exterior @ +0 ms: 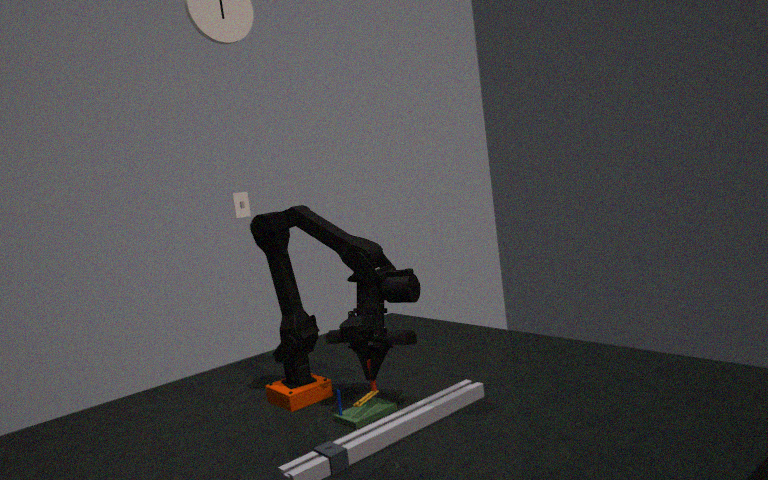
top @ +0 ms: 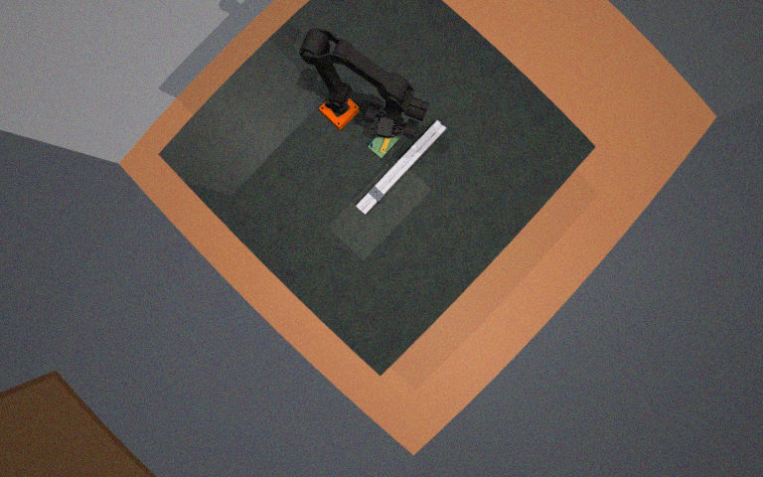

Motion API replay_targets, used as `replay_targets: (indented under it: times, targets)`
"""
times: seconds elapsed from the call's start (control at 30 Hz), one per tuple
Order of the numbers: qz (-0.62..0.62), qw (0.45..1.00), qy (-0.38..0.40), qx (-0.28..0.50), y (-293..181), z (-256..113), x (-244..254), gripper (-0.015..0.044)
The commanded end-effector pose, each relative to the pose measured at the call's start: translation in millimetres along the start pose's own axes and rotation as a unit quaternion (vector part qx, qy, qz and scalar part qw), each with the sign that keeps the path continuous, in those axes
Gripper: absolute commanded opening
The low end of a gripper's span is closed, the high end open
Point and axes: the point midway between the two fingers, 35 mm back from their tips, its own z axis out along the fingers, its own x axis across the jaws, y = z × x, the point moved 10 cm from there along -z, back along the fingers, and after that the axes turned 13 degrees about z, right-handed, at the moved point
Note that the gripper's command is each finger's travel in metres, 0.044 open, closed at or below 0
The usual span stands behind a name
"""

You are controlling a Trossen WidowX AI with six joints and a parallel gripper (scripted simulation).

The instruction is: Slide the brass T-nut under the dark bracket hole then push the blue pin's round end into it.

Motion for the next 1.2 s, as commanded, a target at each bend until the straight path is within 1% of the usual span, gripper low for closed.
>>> replay_targets:
  times: [0.0,1.17]
  targets:
    - [0.002,1.0,0.002,0.0,2,-7,1,-0.015]
    - [0.008,1.0,-0.002,-0.004,13,-62,7,-0.015]
